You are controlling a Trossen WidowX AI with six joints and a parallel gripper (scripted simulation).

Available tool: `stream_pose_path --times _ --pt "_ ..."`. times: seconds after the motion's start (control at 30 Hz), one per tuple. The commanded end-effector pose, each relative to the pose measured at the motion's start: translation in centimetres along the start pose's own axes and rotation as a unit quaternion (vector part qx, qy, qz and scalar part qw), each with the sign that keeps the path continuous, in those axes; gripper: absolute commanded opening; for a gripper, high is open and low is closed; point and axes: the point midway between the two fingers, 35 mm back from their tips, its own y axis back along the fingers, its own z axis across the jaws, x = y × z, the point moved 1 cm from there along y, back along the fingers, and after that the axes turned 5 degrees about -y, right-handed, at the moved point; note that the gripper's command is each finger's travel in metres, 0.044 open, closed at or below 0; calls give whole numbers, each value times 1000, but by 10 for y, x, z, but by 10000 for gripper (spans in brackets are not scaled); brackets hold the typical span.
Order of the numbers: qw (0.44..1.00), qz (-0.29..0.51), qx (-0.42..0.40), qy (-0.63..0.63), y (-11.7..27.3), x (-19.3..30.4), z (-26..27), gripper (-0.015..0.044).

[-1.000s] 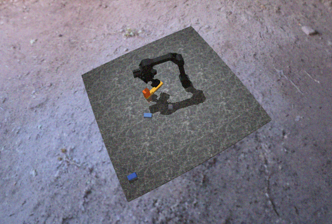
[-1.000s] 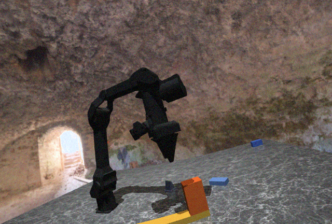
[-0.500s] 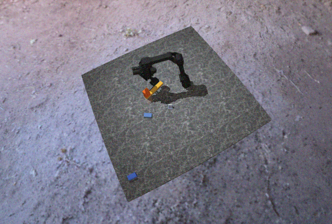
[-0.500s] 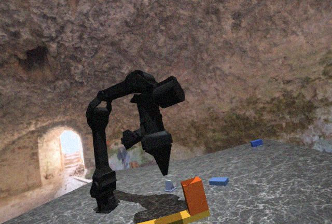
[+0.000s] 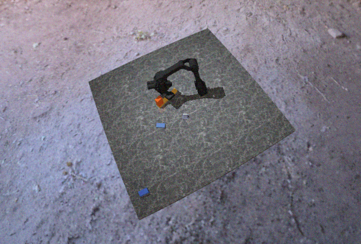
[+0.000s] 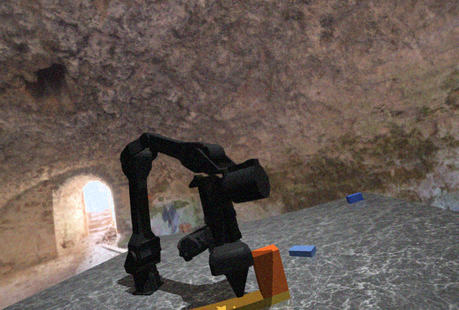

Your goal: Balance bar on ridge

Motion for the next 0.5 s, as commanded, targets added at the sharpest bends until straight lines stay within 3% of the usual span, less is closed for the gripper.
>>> stream_pose_path --times 0.0,0.47 --pt "1000 -2 -2 3 -14 -4 -1 315" --pt "1000 -2 -2 3 -28 -4 -1 315"
